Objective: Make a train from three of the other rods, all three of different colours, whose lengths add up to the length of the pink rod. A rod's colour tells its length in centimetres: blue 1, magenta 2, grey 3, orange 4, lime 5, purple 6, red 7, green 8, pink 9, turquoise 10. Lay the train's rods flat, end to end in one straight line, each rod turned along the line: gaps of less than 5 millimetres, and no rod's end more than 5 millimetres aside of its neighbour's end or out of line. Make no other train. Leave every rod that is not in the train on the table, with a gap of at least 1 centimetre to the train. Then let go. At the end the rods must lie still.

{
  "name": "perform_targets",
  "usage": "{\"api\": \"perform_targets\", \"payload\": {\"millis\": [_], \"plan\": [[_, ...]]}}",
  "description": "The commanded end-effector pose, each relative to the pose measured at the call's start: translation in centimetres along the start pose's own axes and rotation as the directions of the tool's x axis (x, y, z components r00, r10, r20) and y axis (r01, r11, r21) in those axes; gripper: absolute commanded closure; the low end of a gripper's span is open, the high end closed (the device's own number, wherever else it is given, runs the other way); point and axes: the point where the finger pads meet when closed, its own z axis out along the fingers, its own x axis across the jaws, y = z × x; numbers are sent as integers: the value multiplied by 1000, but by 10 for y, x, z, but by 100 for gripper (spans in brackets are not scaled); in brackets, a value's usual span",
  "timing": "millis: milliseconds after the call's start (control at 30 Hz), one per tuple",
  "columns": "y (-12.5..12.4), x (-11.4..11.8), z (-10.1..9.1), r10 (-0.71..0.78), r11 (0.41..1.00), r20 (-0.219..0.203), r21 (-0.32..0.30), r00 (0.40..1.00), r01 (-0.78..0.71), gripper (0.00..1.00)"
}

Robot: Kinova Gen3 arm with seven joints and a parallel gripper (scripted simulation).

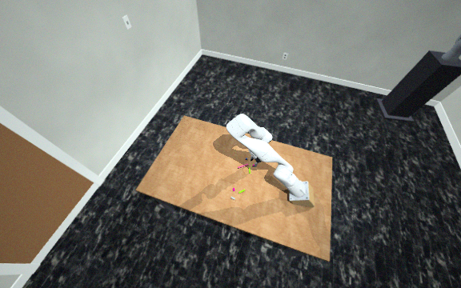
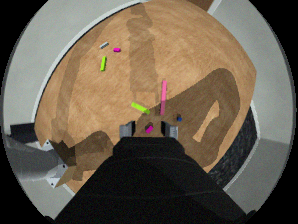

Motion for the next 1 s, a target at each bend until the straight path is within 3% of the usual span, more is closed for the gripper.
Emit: {"api": "perform_targets", "payload": {"millis": [0, 967], "plan": [[0, 0, 0, 0, 1000, -1, 0, 1000, 0, 0], [-1, 1, 0, 17, 1000, -1, 0, 1000, -17, 0]]}}
